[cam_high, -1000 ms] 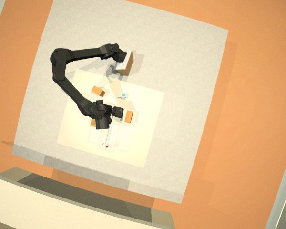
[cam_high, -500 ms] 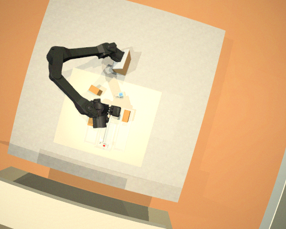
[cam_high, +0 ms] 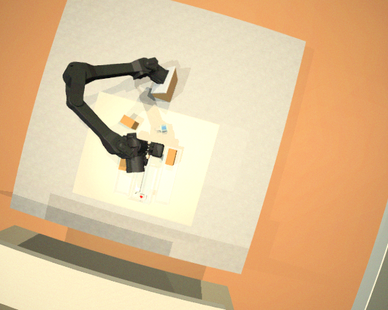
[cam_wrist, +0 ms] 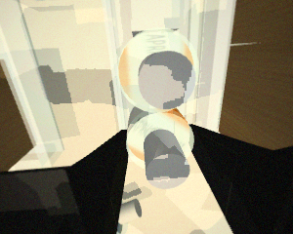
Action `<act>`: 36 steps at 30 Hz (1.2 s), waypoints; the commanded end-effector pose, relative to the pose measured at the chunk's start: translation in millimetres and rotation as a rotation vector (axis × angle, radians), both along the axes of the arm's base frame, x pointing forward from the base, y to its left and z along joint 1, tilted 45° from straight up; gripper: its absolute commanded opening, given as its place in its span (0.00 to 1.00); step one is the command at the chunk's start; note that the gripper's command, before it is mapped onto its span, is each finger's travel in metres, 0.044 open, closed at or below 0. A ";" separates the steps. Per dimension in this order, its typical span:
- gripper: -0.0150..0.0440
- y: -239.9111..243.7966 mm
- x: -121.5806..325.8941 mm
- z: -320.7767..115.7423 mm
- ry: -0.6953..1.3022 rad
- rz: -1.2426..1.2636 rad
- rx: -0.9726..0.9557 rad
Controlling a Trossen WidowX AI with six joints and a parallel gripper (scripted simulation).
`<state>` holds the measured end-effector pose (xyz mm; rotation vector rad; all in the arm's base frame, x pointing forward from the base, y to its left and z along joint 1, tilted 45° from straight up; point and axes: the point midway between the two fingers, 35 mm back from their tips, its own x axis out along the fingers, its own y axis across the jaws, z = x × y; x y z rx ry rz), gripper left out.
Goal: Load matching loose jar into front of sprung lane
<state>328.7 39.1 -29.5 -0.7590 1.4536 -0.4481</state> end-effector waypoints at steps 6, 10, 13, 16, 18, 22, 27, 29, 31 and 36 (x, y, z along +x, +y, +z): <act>0.25 -0.6 -0.1 0.6 -0.012 -0.001 -0.002; 0.25 -0.7 -0.7 0.6 -0.012 -0.001 -0.002; 0.25 -0.7 -1.9 0.3 -0.012 -0.001 -0.002; 0.25 -0.6 -3.5 0.0 -0.011 -0.001 -0.002; 0.25 -0.6 -3.5 0.0 -0.011 -0.001 -0.002; 0.25 -0.6 -3.5 0.0 -0.011 -0.001 -0.002; 0.25 -0.6 -3.5 0.0 -0.011 -0.001 -0.002; 0.34 -0.5 -3.0 -0.1 -0.011 -0.001 -0.002; 0.43 -0.5 -3.0 -0.1 -0.011 -0.001 -0.002; 0.65 -0.5 -3.0 -0.1 -0.011 -0.001 -0.002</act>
